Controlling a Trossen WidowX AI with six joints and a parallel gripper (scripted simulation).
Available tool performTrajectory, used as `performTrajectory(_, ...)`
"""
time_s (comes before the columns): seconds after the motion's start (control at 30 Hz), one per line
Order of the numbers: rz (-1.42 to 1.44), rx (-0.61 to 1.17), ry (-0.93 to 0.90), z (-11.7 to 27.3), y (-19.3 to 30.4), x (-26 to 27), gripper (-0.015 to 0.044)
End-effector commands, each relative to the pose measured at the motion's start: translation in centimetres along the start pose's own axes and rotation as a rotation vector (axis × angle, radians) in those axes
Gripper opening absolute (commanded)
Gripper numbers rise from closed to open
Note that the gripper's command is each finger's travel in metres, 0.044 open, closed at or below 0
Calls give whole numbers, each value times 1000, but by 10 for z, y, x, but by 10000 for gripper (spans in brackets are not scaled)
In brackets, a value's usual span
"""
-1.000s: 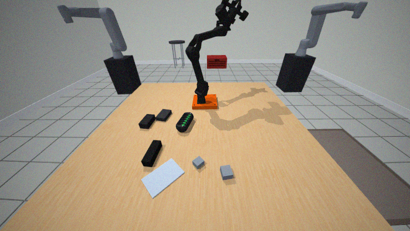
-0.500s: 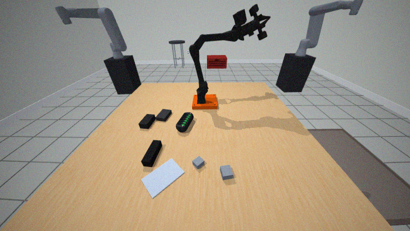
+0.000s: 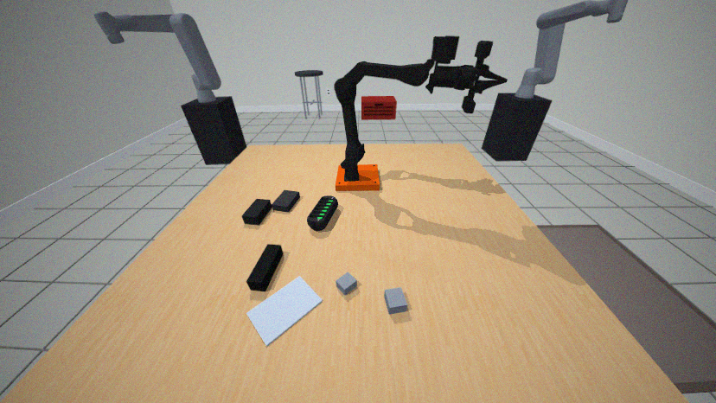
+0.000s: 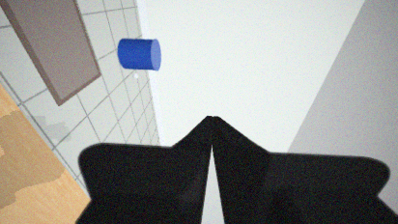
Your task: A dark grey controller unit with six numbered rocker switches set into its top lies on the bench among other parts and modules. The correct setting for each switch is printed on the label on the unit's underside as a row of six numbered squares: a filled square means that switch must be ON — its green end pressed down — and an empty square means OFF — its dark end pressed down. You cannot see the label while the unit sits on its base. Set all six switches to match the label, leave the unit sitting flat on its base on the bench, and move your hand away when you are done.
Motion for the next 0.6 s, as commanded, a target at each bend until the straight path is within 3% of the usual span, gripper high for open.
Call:
performTrajectory(0.0,-105,141,-70,3,63,16,0)
performTrajectory(0.27,-391,471,-175,44,193,53,0)
performTrajectory(0.57,-784,854,-201,139,311,99,0)
Point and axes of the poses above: the point midway between the two fingers, 35 mm back from their tips, its own z axis back along the fingers, its own x axis across the jaws, y = z × x, the point moved 1 cm from there along z, back along the fingers, and after that the axes turned 13 degrees about -z, right-handed, at the moved point
